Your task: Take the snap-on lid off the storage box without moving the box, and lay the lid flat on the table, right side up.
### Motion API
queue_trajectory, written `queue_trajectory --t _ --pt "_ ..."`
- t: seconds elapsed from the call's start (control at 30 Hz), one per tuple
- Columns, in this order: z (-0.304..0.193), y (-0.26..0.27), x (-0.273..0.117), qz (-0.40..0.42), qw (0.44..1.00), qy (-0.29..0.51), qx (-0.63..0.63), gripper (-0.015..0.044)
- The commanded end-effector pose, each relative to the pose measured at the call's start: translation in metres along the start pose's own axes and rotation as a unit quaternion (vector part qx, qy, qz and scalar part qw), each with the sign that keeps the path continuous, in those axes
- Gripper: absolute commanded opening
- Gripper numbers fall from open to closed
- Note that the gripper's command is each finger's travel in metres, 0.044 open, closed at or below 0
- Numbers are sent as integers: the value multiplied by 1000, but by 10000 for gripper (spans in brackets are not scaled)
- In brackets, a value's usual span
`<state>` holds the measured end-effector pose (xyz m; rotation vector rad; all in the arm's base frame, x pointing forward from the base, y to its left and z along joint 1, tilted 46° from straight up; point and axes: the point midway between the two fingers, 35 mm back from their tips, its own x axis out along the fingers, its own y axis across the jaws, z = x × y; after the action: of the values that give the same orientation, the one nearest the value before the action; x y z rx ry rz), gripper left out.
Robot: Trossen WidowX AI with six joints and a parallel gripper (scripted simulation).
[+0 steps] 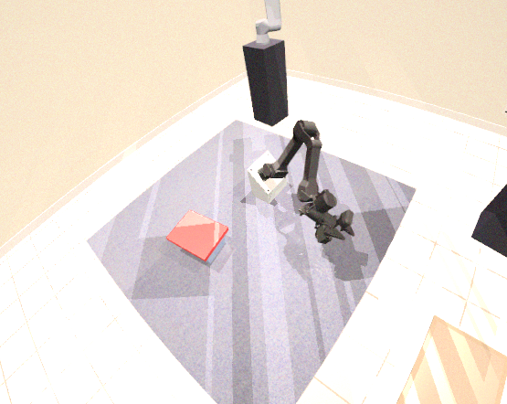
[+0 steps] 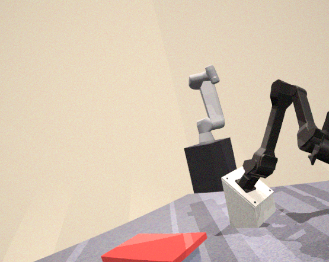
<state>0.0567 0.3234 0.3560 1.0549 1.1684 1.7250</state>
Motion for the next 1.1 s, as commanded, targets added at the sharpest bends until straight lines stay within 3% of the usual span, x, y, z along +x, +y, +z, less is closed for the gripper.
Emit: queue_trajectory --t 0.0,0.33,0.57,0.63,1.07 --pt "33 -15 -20 -33 998 -60 8 235" --pt "119 -67 -98 -123 973 -194 30 235" --pt "159 -128 -186 -190 934 -285 101 235" --pt "161 -134 -196 -196 929 -294 110 235" --pt "144 -218 -371 -222 826 -440 272 235"
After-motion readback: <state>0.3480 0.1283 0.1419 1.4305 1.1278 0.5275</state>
